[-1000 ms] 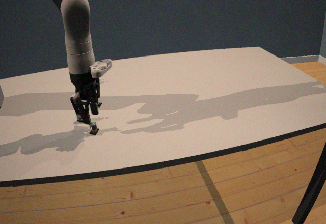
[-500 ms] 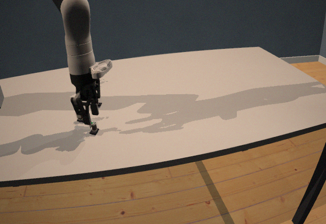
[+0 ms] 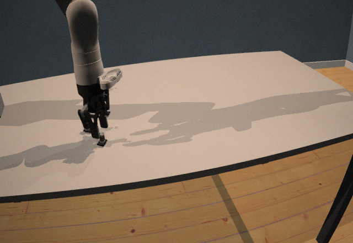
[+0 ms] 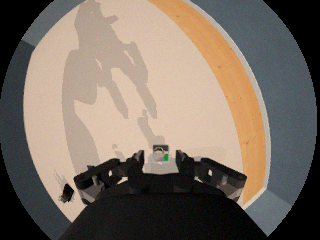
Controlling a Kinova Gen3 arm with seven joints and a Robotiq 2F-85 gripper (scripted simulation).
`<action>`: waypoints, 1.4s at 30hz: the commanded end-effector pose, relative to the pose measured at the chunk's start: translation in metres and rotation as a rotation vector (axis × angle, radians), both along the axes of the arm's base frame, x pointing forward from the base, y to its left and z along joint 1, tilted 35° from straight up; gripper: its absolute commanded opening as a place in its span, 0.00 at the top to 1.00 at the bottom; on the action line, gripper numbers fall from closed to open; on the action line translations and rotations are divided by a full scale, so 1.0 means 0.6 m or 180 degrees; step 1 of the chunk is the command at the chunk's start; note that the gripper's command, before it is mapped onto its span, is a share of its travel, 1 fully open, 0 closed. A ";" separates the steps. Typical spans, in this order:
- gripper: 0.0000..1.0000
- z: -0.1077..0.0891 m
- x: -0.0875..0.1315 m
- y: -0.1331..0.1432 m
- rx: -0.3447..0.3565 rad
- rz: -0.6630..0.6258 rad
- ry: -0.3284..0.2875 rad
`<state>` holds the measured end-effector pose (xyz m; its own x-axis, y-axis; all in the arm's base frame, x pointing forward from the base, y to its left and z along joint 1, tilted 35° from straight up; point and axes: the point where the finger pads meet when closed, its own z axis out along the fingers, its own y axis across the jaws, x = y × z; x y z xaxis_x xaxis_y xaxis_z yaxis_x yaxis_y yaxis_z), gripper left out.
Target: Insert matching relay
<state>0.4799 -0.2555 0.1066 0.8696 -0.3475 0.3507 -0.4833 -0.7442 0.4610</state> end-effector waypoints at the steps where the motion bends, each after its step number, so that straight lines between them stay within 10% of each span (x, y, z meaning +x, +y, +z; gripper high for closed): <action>1: 0.47 -0.006 -0.001 -0.005 -0.0004 -0.0008 0.0010; 42: 0.47 -0.034 0.002 -0.025 -0.0004 -0.0008 0.0010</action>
